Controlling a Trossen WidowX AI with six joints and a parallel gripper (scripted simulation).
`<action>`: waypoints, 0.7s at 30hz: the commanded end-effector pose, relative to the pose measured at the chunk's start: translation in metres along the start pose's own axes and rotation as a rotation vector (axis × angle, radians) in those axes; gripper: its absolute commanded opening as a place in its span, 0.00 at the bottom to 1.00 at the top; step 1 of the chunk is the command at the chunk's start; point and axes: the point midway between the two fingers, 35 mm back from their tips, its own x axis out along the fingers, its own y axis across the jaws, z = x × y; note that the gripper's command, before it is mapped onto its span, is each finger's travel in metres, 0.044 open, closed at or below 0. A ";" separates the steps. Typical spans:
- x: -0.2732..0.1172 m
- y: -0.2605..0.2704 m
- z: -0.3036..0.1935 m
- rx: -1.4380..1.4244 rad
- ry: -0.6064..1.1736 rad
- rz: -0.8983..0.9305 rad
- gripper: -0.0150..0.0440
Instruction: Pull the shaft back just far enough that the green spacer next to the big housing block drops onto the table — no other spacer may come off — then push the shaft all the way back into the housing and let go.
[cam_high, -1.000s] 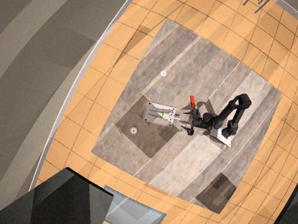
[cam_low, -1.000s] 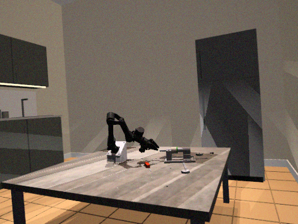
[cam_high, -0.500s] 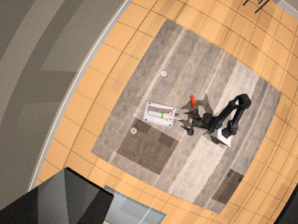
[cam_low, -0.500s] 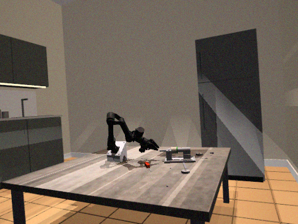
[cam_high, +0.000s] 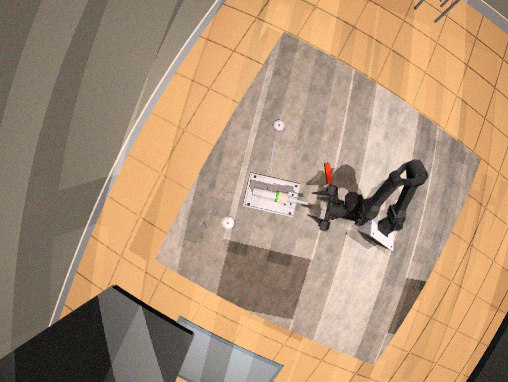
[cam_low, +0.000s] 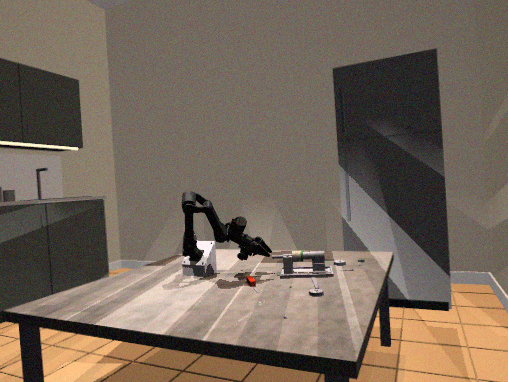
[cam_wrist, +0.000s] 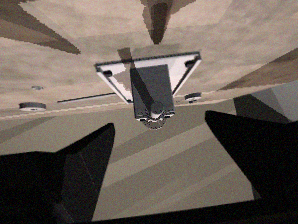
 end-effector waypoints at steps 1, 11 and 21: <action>0.000 0.000 0.001 0.001 -0.005 0.003 1.00; 0.010 0.001 0.000 0.001 -0.005 0.003 1.00; 0.027 0.001 0.001 0.001 -0.004 0.004 1.00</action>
